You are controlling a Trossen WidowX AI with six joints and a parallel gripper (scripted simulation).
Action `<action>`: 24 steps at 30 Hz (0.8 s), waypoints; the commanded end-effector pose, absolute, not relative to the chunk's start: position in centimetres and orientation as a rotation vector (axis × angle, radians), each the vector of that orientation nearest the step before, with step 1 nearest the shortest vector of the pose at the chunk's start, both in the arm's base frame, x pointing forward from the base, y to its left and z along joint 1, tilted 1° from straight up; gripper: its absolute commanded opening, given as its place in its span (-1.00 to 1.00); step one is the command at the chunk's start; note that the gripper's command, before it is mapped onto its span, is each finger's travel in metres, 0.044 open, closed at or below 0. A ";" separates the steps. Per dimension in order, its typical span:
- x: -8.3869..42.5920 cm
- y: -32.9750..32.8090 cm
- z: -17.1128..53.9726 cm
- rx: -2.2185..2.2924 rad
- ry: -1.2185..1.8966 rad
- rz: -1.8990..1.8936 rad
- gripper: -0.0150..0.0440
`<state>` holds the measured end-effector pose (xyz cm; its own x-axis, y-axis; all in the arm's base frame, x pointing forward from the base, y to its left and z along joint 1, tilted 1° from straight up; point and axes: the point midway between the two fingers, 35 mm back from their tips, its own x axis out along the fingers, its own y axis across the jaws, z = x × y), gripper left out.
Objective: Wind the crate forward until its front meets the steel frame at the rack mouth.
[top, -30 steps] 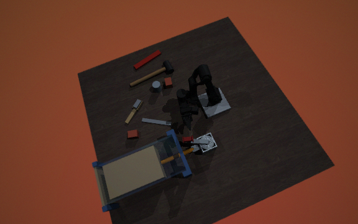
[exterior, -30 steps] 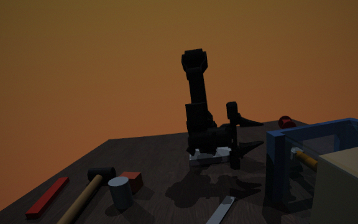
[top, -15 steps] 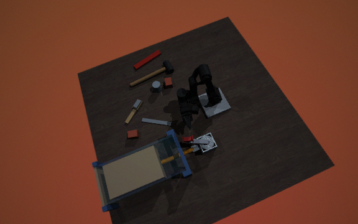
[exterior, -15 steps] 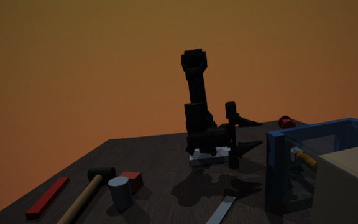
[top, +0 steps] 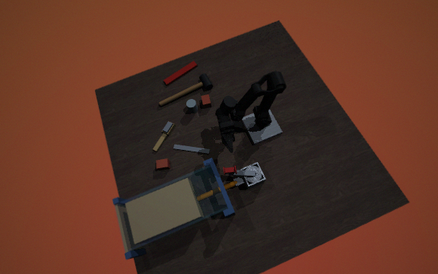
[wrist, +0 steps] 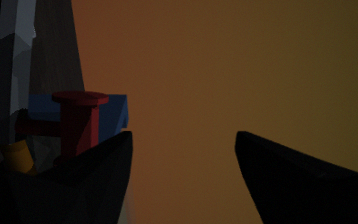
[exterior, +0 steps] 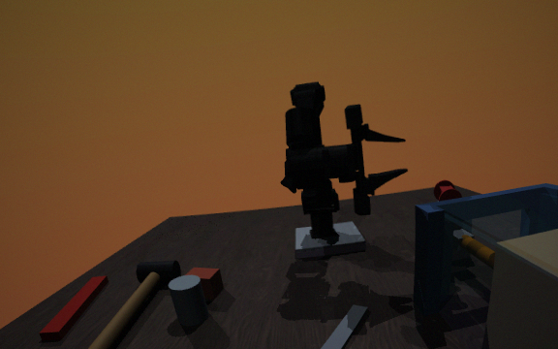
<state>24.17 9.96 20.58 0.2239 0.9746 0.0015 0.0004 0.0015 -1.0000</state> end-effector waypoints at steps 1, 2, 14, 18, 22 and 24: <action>23.9 10.0 21.3 -1.285 -1.025 1.053 0.32; 23.9 10.0 21.3 -1.285 -1.025 1.053 0.32; 24.1 10.0 20.9 -1.299 -1.036 1.044 0.32; 24.2 10.0 21.0 -1.288 -1.028 1.046 0.41; 27.1 11.0 22.1 -1.040 -0.834 1.104 0.77; 29.5 12.1 22.8 -0.830 -0.656 1.144 0.94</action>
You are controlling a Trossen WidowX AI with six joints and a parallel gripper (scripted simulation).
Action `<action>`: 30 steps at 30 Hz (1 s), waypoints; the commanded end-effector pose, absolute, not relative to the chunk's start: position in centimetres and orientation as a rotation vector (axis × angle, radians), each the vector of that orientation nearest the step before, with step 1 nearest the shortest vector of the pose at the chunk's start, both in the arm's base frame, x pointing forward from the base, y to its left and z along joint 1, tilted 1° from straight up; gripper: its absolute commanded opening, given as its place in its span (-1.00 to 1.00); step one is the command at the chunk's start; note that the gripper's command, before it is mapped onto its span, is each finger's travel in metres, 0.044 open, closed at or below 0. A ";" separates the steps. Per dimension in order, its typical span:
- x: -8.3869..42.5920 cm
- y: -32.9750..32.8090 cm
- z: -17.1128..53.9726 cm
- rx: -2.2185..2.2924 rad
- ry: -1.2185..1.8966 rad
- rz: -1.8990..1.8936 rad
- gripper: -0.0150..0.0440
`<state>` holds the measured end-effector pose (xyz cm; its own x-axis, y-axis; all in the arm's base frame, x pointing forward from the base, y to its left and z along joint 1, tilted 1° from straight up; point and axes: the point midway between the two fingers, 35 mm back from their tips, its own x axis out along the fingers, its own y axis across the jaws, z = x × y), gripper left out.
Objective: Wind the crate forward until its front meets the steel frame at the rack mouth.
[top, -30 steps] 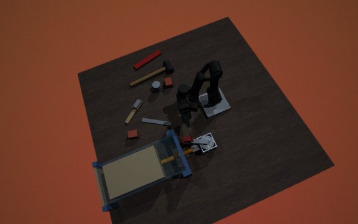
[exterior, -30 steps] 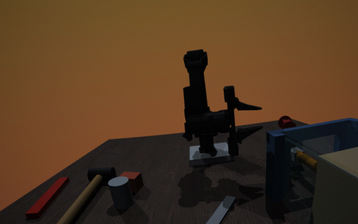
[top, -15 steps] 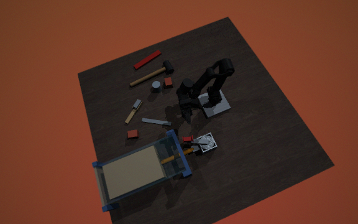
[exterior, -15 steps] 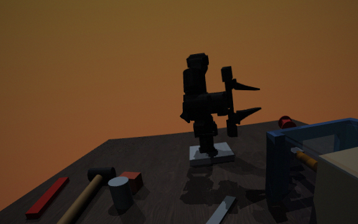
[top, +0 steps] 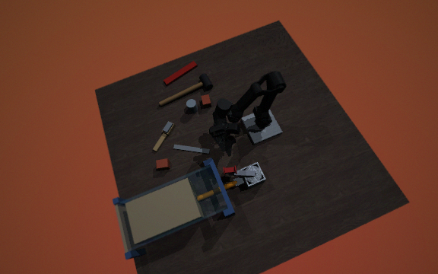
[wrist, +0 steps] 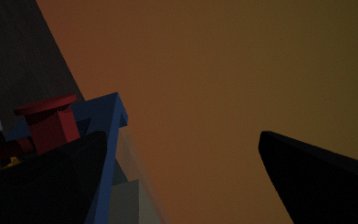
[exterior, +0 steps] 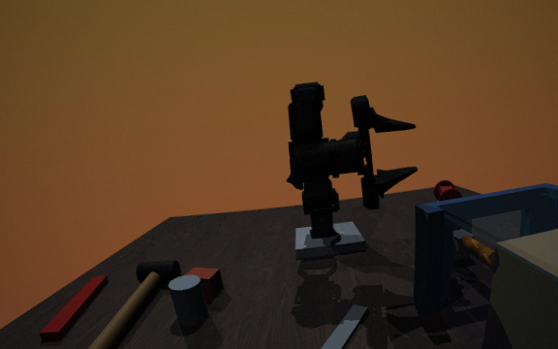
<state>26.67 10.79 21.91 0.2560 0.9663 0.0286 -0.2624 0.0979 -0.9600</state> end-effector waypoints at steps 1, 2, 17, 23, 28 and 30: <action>30.6 12.7 23.1 -0.728 -0.564 1.159 1.00; 31.7 13.4 23.3 -0.627 -0.470 1.171 1.00; 36.0 23.2 21.9 0.274 0.654 0.998 1.00; 33.7 25.9 21.0 0.398 0.921 0.874 1.00; 32.1 27.4 20.1 0.525 1.170 0.610 1.00; 30.9 27.0 19.1 0.543 1.287 0.447 1.00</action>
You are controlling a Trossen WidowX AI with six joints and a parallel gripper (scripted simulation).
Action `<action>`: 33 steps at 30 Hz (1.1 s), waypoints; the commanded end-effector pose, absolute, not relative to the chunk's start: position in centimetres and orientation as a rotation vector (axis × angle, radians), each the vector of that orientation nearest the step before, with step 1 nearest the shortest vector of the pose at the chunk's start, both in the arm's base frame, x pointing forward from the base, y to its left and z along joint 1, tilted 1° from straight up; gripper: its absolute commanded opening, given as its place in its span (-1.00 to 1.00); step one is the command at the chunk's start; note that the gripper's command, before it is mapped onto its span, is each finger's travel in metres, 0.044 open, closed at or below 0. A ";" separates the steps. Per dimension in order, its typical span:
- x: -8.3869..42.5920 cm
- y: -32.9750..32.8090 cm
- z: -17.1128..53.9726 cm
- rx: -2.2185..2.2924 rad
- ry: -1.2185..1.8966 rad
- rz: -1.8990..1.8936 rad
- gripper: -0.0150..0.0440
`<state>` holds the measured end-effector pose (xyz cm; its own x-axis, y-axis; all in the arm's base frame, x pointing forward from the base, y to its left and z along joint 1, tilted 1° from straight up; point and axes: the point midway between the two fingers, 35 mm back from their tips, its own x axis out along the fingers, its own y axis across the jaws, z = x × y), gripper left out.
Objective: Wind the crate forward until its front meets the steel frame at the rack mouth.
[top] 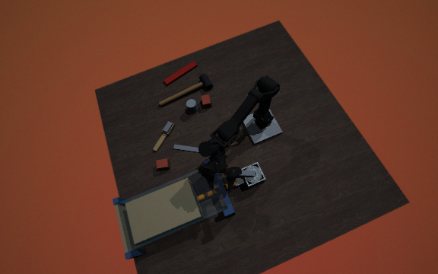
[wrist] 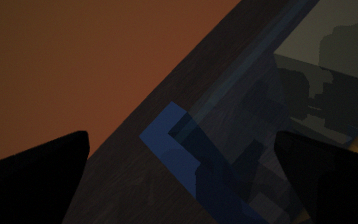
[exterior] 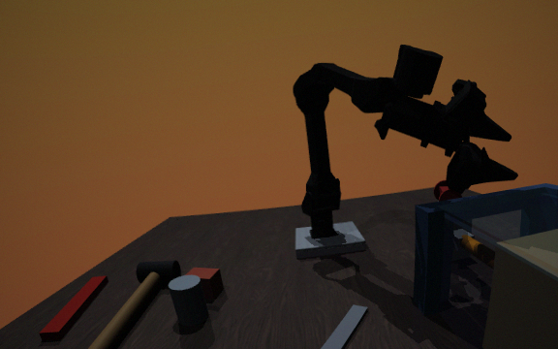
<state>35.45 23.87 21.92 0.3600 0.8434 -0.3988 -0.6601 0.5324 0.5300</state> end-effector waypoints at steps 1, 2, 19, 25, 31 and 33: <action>30.1 26.6 18.5 0.545 1.349 0.342 1.00; 29.8 26.5 18.5 0.554 1.371 0.256 1.00; 23.9 21.8 18.1 0.415 1.529 -0.378 1.00; 23.9 21.8 18.1 0.415 1.529 -0.378 1.00; 23.9 21.8 18.1 0.415 1.529 -0.378 1.00; 23.9 21.8 18.1 0.415 1.529 -0.378 1.00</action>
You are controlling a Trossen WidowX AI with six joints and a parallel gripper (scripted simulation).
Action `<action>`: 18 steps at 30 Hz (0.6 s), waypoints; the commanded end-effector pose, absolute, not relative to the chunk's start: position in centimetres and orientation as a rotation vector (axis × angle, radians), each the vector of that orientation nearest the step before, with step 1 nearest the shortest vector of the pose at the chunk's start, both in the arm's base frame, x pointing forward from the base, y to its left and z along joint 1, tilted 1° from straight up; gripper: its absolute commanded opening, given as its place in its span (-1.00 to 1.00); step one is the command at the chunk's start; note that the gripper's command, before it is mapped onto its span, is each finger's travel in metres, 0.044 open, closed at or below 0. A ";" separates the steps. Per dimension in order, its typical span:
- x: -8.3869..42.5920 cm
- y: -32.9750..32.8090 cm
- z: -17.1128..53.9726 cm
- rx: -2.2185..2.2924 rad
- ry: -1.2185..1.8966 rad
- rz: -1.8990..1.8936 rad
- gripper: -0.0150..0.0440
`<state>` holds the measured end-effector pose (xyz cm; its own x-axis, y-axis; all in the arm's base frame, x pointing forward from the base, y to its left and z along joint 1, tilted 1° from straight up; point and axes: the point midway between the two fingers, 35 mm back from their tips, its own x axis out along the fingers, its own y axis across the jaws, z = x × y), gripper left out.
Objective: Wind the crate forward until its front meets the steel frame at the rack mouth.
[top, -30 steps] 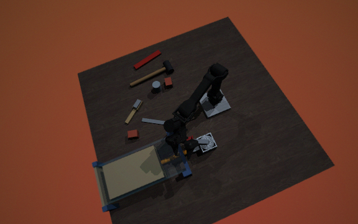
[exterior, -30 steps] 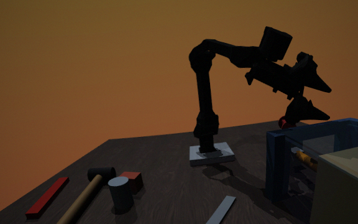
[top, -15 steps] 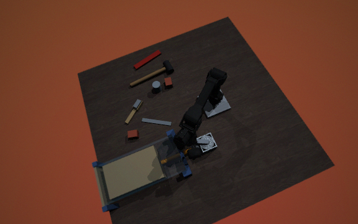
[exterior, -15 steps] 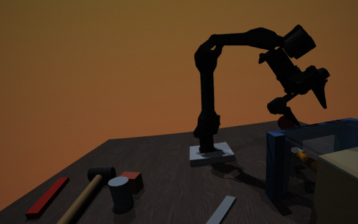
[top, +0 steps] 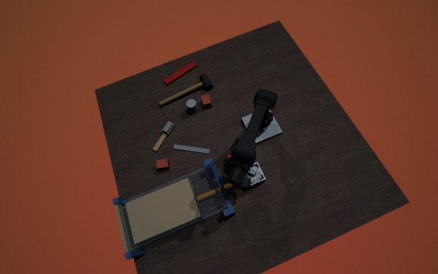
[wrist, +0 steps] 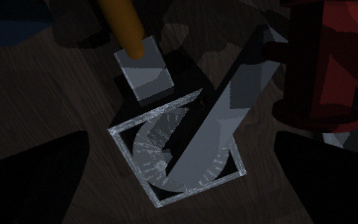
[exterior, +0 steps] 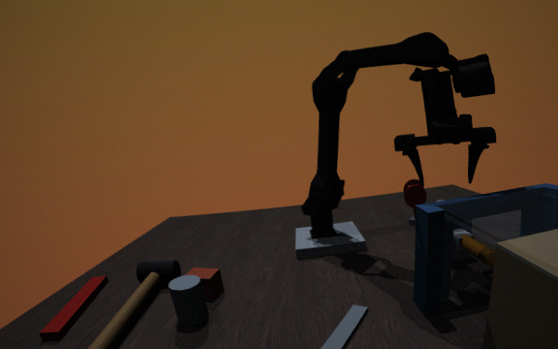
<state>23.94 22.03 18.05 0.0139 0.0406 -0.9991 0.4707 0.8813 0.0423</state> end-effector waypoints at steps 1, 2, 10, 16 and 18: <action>23.8 21.7 18.1 0.428 1.526 -0.391 1.00; 23.6 21.5 18.2 0.466 1.519 -0.429 1.00; 21.9 19.7 18.2 0.799 1.427 -0.763 1.00; 21.9 19.7 18.0 0.799 1.427 -0.763 1.00; 21.9 19.7 16.5 0.799 1.428 -0.763 1.00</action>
